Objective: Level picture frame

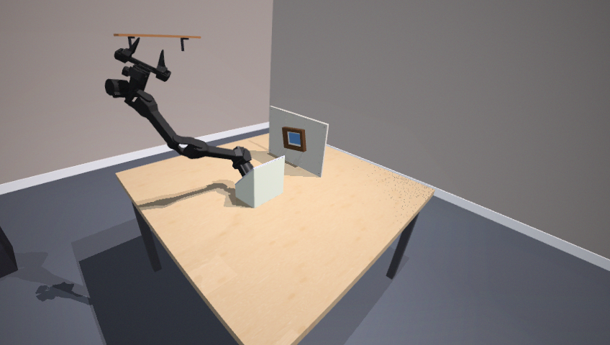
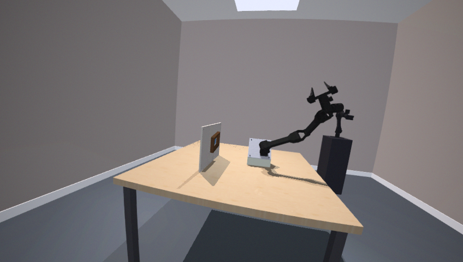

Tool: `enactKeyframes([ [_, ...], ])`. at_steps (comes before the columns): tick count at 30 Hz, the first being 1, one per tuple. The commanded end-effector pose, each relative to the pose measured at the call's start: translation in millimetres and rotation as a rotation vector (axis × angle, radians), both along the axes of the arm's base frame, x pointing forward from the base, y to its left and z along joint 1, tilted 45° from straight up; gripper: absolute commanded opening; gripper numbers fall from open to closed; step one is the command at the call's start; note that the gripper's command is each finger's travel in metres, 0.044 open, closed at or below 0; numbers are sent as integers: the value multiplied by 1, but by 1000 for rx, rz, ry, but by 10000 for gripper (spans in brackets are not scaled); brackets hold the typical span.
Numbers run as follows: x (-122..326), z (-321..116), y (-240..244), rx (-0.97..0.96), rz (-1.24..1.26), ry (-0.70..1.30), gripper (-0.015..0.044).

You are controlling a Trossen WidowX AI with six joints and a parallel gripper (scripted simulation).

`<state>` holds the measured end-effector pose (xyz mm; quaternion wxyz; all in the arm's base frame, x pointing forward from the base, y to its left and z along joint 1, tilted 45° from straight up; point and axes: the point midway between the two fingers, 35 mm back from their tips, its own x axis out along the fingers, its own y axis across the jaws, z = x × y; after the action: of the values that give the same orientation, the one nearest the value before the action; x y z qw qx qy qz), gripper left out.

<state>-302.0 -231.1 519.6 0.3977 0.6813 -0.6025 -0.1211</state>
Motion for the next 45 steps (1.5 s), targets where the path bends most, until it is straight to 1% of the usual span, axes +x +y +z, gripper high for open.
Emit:
enactKeyframes([
  [1, 1, 1, 2, -7, -2, -1, 374],
  [5, 25, 28, 41, -151, -31, -9, 269],
  [6, 34, 34, 53, -193, -34, -8, 260],
  [10, 77, 53, 97, -352, -16, 11, 260],
  [14, 133, 59, 134, -485, 44, 63, 260],
  [17, 180, 53, 156, -562, 113, 113, 260],
  [21, 243, 34, 179, -630, 232, 186, 260],
  [27, 332, -19, 198, -642, 454, 290, 260],
  [33, 407, -95, 200, -545, 695, 387, 260],
  [40, 466, -202, 192, -312, 968, 455, 260],
  [45, 489, -289, 187, -31, 1161, 427, 260],
])
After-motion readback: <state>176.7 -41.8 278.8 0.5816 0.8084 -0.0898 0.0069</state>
